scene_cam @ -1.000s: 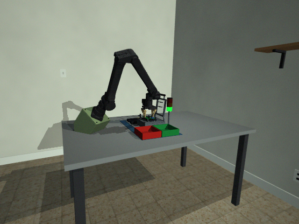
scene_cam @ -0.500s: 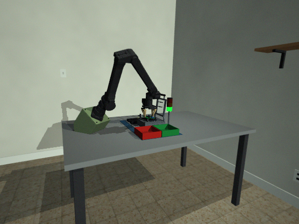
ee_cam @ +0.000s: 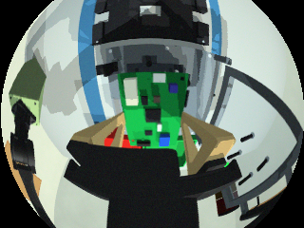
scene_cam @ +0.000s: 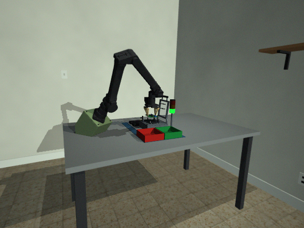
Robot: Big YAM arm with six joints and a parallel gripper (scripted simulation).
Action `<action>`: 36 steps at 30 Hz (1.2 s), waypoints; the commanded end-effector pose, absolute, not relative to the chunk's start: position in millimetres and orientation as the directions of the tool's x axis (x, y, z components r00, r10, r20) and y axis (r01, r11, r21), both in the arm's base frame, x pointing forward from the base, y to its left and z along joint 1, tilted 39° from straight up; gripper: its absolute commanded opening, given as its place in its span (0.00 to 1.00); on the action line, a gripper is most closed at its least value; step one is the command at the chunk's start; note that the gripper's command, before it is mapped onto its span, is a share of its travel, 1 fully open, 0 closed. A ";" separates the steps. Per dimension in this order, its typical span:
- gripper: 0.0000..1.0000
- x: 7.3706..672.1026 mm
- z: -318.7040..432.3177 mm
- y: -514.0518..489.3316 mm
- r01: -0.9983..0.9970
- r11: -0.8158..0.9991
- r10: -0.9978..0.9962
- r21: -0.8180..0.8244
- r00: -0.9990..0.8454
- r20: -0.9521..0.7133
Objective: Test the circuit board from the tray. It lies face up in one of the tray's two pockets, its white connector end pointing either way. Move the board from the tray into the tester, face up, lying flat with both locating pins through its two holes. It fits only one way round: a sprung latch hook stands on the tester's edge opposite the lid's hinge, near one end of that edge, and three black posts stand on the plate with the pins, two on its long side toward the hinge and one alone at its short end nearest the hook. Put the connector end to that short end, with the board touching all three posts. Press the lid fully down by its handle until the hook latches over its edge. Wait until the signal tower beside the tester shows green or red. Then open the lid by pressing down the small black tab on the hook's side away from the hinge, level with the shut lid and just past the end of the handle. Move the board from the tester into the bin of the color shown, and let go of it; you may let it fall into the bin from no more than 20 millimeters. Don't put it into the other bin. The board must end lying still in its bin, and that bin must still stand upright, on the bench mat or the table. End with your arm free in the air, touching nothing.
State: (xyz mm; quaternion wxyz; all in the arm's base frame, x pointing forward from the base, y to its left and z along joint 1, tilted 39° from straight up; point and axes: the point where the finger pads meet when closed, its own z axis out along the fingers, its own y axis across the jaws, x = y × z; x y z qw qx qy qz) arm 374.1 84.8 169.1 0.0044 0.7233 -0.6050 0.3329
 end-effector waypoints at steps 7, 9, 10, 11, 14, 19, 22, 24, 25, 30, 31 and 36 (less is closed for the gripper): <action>0.72 365.7 221.5 110.3 -0.849 -0.252 -0.893 -0.464 0.019 0.450; 0.72 362.0 227.1 113.1 -0.849 -0.252 -0.893 -0.464 0.019 0.449; 0.72 360.3 229.6 114.3 -0.849 -0.252 -0.894 -0.464 0.019 0.449; 0.72 358.8 231.8 115.4 -0.849 -0.251 -0.894 -0.464 0.019 0.448; 0.72 355.4 237.0 118.0 -0.849 -0.251 -0.894 -0.464 0.019 0.448; 0.72 350.5 234.5 117.6 -0.854 -0.254 -0.891 -0.454 0.024 0.453; 0.72 349.8 228.0 116.5 -0.862 -0.256 -0.887 -0.438 0.029 0.461; 0.72 349.8 228.1 116.6 -0.862 -0.256 -0.887 -0.438 0.030 0.461; 0.72 349.9 228.1 116.6 -0.861 -0.256 -0.887 -0.438 0.029 0.461; 0.72 350.2 228.3 116.9 -0.861 -0.256 -0.888 -0.440 0.029 0.460; 0.72 350.2 228.3 116.9 -0.861 -0.257 -0.887 -0.440 0.030 0.460; 0.72 350.2 228.3 116.9 -0.861 -0.257 -0.887 -0.439 0.030 0.461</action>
